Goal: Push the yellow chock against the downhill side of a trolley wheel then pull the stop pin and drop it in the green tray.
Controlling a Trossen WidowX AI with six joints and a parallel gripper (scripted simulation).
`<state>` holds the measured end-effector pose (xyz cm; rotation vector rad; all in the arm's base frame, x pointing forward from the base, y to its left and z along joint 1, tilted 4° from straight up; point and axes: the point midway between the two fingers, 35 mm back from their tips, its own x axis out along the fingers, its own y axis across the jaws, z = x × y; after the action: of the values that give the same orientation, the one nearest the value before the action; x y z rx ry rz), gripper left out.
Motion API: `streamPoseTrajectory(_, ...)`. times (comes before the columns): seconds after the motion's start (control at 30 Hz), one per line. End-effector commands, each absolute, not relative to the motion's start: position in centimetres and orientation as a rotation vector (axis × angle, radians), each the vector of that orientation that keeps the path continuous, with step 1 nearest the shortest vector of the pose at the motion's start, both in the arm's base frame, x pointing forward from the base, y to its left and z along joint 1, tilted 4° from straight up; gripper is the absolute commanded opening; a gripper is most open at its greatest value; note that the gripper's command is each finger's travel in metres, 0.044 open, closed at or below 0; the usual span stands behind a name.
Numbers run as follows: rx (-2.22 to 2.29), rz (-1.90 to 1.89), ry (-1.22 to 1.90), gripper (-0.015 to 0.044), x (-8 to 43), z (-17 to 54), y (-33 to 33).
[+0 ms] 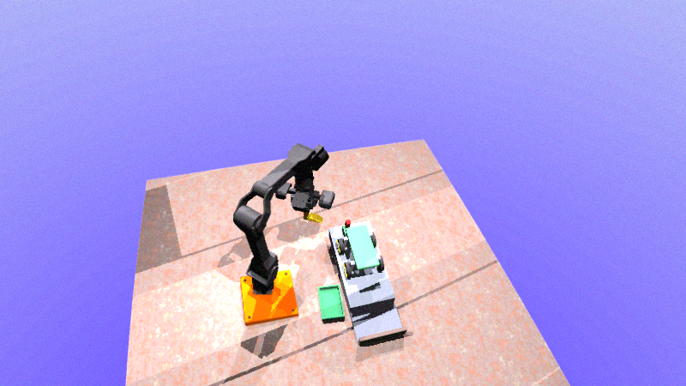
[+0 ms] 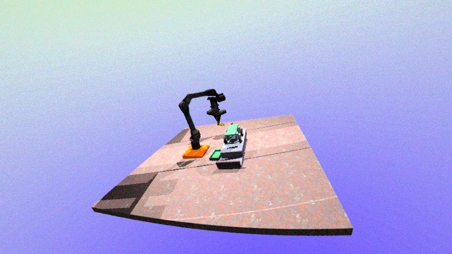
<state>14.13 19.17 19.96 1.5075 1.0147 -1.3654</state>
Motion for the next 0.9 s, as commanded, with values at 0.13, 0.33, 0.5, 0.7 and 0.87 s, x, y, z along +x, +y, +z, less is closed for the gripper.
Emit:
streamPoseTrajectory(0.13, 1.470, -1.342, 1.031, 0.0000, 14.18, 20.07, 19.17)
streamPoseTrajectory(0.33, 1.320, -1.201, 1.133, 0.0000, 14.18, 20.07, 19.17)
streamPoseTrajectory(0.5, 1.191, -1.080, 1.208, 0.0000, 14.18, 20.07, 19.17)
streamPoseTrajectory(0.7, 1.034, -0.932, 1.287, 0.0000, 14.18, 20.07, 19.16)
streamPoseTrajectory(0.87, 0.903, -0.808, 1.343, 0.0000, 14.18, 20.08, 19.16)
